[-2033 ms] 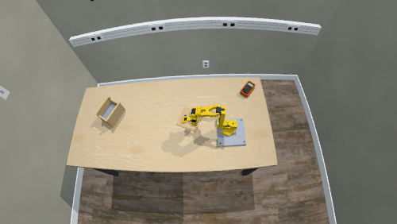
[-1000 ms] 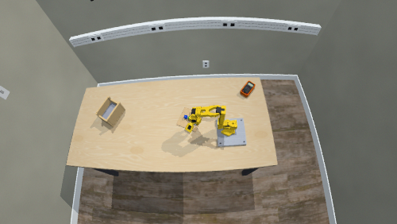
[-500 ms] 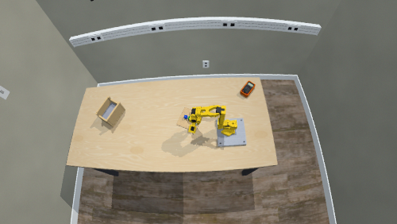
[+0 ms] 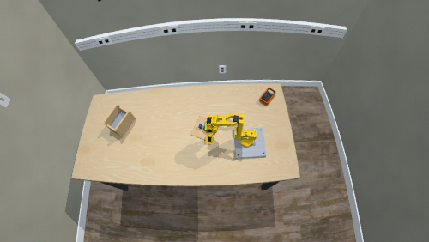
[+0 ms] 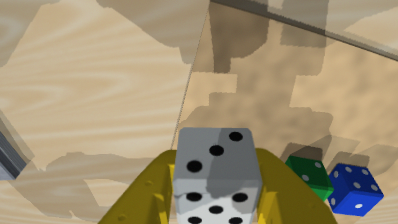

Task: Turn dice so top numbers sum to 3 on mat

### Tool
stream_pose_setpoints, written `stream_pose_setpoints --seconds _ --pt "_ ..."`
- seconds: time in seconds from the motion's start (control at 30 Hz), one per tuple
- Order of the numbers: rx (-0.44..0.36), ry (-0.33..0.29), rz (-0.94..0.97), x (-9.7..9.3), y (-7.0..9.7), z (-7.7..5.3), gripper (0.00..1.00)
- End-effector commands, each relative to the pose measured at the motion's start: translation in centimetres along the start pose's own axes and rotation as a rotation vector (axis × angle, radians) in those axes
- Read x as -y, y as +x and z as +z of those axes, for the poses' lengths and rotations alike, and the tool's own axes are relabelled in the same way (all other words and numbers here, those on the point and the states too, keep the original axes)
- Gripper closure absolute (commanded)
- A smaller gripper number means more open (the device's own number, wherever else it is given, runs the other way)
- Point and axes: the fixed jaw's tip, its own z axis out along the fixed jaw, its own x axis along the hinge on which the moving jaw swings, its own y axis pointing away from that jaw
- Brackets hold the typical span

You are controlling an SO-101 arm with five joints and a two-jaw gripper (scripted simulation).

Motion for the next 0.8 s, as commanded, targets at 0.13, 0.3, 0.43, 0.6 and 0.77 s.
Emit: stream_pose_setpoints --seconds 0.13,0.3,0.43,0.6,0.77 --pt "0.002 0.008 -0.033 -0.1 -0.1 0.0 1.0" --pt "0.002 0.008 -0.034 -0.1 -0.1 0.0 1.0" --pt "0.001 0.008 -0.042 -0.2 -0.3 0.0 1.0" --pt "0.001 0.009 -0.105 -0.7 -1.3 -0.1 1.0" --pt "-0.001 0.009 -0.227 -1.8 -3.2 -0.1 1.0"
